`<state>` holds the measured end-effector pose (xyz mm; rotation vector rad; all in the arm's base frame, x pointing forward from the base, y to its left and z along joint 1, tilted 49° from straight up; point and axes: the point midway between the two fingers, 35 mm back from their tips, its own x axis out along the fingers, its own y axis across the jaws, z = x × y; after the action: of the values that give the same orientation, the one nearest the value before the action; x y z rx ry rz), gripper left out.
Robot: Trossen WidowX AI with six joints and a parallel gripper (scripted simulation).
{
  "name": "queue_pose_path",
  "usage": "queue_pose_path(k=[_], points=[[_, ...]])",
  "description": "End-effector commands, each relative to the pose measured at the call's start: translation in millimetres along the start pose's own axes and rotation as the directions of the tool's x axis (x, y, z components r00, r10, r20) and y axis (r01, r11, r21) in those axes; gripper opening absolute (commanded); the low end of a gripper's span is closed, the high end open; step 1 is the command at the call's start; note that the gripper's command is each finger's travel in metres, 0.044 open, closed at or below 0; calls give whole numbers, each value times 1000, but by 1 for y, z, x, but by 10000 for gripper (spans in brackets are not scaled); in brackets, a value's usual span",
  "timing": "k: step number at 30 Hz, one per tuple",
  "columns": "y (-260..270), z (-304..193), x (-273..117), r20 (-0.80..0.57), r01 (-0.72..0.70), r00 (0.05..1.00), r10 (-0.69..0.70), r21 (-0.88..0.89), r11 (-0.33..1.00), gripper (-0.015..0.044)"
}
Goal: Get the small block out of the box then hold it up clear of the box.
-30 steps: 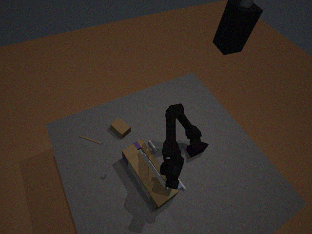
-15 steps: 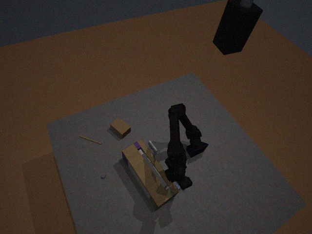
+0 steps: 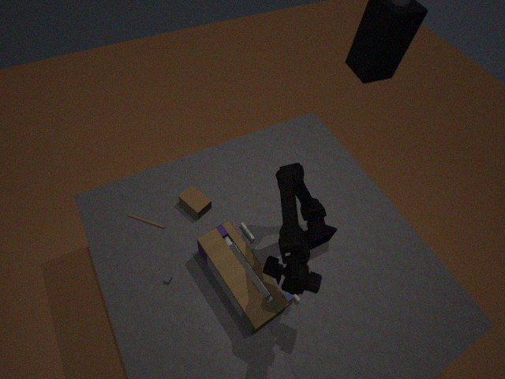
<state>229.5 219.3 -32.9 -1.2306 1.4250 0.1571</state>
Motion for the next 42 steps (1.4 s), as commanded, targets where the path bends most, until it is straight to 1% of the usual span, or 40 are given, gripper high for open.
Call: queue_pose_path(k=[1,8,14,21,28,34,42], points=[[17,-2,1,32,95,993,-116,-801,591,285],[21,-2,0,49,91,987,-153,-957,276,285],[25,-3,-1,63,60,982,-180,-998,-20,285],[29,-3,-3,82,0,974,-213,-933,-360,285],[33,-4,-4,101,-85,965,-244,-757,-648,285],[35,-4,-5,112,-162,959,-261,-539,-827,285],[36,-4,-5,113,-166,958,-262,-527,-834,285]])
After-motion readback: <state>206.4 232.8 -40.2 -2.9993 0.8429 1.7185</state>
